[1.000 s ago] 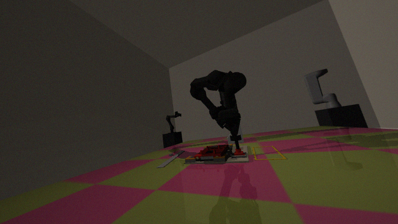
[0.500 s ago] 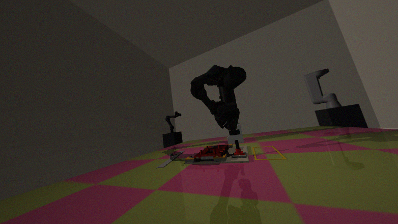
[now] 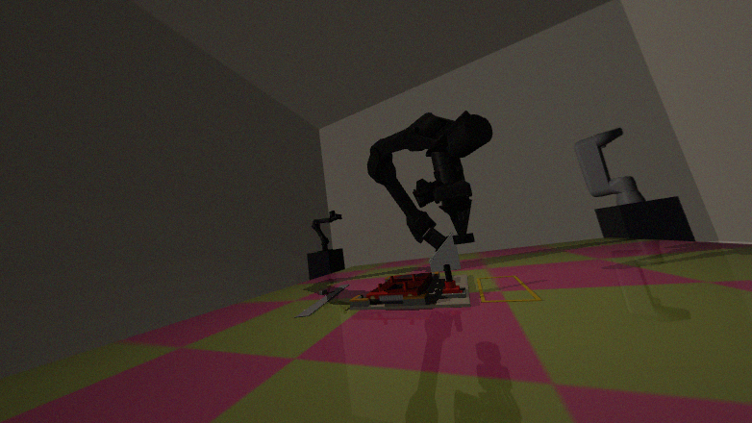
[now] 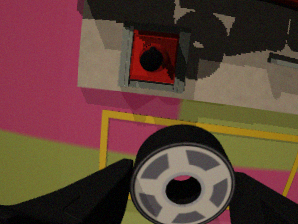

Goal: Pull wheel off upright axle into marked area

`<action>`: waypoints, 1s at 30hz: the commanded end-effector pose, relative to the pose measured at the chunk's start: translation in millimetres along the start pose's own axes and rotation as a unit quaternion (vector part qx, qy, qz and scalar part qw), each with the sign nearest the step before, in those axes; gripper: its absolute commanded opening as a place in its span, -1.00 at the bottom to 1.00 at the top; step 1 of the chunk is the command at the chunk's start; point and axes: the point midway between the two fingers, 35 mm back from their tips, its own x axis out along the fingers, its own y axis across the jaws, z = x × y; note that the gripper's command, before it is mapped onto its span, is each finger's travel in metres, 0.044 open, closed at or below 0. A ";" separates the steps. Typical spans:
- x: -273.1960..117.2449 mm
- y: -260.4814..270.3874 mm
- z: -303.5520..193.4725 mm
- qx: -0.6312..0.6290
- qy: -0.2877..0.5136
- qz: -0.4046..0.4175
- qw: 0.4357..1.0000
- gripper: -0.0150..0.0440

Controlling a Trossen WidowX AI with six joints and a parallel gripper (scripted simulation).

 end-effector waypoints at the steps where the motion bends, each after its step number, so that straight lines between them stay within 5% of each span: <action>1: -1.3 -15.6 -24.3 -0.002 0.001 -0.001 1.000 -0.49; 21: 20.1 -35.4 -52.0 0.000 0.000 0.000 1.000 -0.49; 30: 72.1 -33.4 -52.9 0.000 0.000 0.000 1.000 -0.49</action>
